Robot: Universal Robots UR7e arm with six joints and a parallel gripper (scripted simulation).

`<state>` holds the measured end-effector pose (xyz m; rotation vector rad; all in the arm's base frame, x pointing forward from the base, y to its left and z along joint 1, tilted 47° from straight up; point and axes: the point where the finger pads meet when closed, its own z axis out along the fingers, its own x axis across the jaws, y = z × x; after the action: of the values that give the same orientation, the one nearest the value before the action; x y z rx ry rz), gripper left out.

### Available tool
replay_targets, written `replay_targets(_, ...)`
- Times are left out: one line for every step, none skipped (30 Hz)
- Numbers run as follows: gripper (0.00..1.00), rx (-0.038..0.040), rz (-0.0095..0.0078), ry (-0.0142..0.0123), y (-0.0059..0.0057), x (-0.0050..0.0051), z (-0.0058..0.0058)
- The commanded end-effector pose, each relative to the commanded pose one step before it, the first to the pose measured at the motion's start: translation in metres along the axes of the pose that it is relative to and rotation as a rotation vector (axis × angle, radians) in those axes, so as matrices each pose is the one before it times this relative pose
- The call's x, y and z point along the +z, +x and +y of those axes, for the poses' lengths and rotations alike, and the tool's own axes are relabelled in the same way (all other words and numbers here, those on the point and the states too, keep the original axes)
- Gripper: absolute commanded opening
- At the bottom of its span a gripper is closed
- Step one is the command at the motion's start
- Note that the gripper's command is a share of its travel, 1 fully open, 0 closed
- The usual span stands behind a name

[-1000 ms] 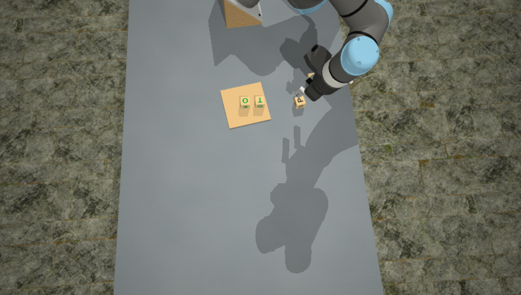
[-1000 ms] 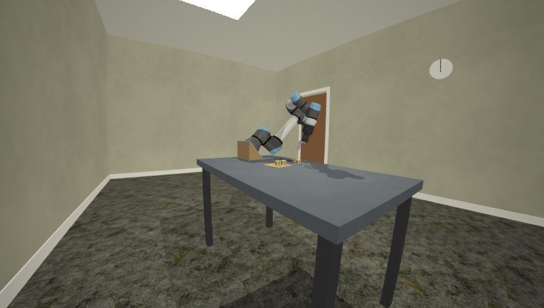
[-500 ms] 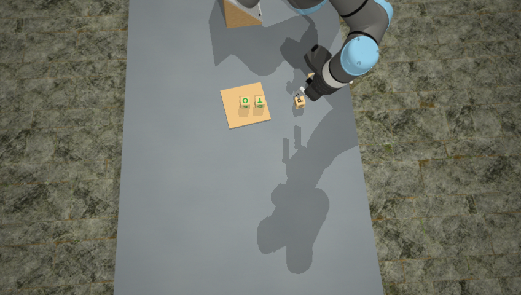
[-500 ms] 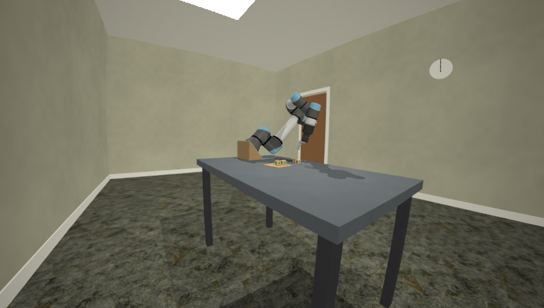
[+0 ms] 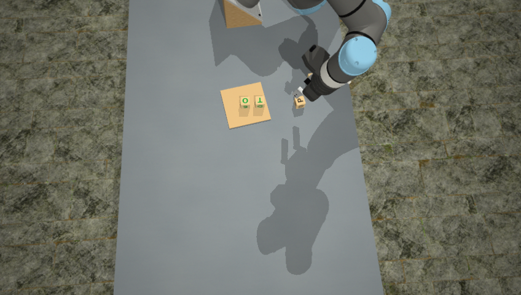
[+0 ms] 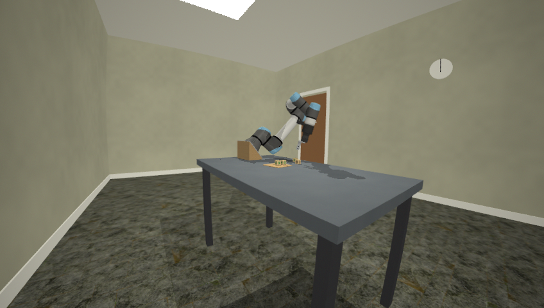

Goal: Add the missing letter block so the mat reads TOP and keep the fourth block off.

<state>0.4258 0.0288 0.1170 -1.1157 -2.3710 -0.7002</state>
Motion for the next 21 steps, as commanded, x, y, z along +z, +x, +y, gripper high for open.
replay_targets(1.0,0.00264,-0.00167,0.00085,-0.04454,0.00907,-0.04223)
replay_targets(1.0,-0.00005,0.00027,-0.00005,-0.01322,0.00365,-0.01472)
replay_targets(1.0,-0.00018,0.00064,-0.00022,-0.01107,0.00349,-0.01337)
replay_targets(1.0,-0.00023,0.00075,-0.00029,-0.00814,0.00286,-0.01054)
replay_targets(1.0,-0.00019,0.00059,-0.00025,-0.00499,0.0019,-0.00679)
replay_targets(1.0,-0.00009,0.00029,-0.00013,-0.00218,0.00087,-0.00305)
replay_targets(1.0,-0.00002,0.00005,-0.00002,-0.00036,0.00015,-0.00051)
replay_targets(1.0,0.0,0.0,0.0,0.0,0.0,0.0)
replay_targets(1.0,0.0,0.0,0.0,0.0,0.0,0.0)
replay_targets(1.0,0.0,0.0,0.0,0.0,0.0,0.0)
replay_targets(1.0,0.0,0.0,0.0,0.0,0.0,0.0)
replay_targets(1.0,0.0,0.0,0.0,0.0,0.0,0.0)
replay_targets(1.0,0.0,0.0,0.0,0.0,0.0,0.0)
replay_targets(1.0,0.0,0.0,0.0,0.0,0.0,0.0)
replay_targets(1.0,0.0,0.0,0.0,0.0,0.0,0.0)
replay_targets(1.0,0.0,0.0,0.0,0.0,0.0,0.0)
replay_targets(1.0,0.0,0.0,0.0,0.0,0.0,0.0)
replay_targets(1.0,0.0,0.0,0.0,0.0,0.0,0.0)
replay_targets(1.0,0.0,0.0,0.0,0.0,0.0,0.0)
replay_targets(1.0,0.0,0.0,0.0,0.0,0.0,0.0)
replay_targets(1.0,0.0,0.0,0.0,0.0,0.0,0.0)
